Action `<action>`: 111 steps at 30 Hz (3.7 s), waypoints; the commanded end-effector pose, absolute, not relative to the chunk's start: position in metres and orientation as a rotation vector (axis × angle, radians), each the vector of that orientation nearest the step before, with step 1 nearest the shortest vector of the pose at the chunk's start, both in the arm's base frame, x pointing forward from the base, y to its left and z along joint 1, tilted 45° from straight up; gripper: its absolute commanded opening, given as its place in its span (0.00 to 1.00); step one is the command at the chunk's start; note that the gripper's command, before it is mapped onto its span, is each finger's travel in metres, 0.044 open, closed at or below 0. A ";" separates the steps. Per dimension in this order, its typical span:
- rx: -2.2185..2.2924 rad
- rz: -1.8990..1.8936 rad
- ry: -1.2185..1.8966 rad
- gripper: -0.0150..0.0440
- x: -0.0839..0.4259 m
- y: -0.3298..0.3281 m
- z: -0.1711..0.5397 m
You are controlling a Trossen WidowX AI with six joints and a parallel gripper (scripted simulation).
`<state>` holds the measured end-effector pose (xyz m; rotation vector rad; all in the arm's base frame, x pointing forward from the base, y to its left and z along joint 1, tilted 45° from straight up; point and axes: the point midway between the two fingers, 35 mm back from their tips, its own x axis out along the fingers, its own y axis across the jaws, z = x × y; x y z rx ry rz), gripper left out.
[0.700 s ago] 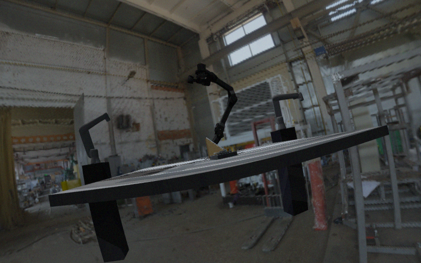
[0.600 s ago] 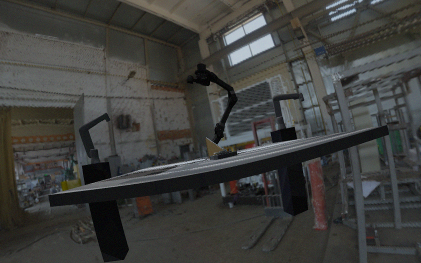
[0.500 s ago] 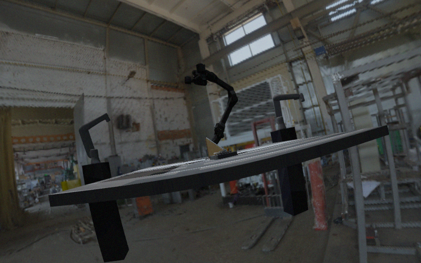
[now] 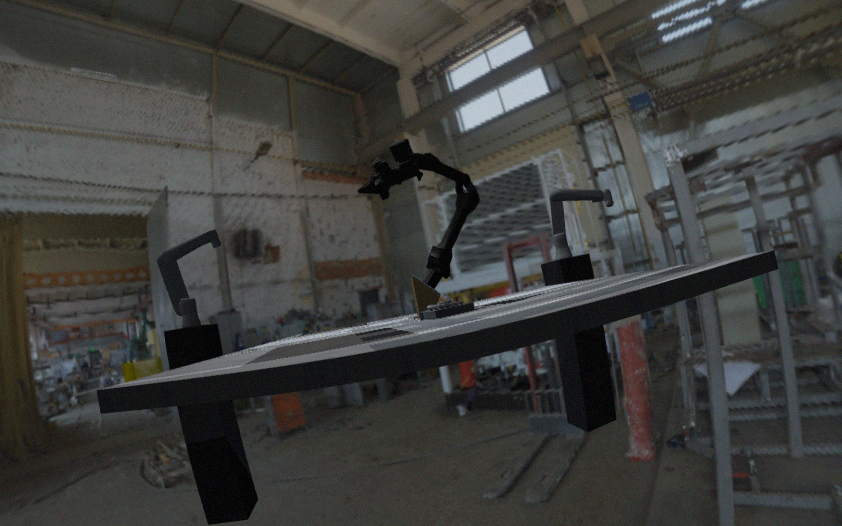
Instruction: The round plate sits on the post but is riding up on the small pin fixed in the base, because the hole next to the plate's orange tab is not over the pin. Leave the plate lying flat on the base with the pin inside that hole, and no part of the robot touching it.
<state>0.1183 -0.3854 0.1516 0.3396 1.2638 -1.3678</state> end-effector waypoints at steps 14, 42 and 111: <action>0.565 0.007 1.408 0.25 0.276 -0.127 0.057; 0.725 0.475 1.397 0.25 0.280 0.019 0.028; 0.724 0.473 1.399 0.25 0.237 -0.011 -0.009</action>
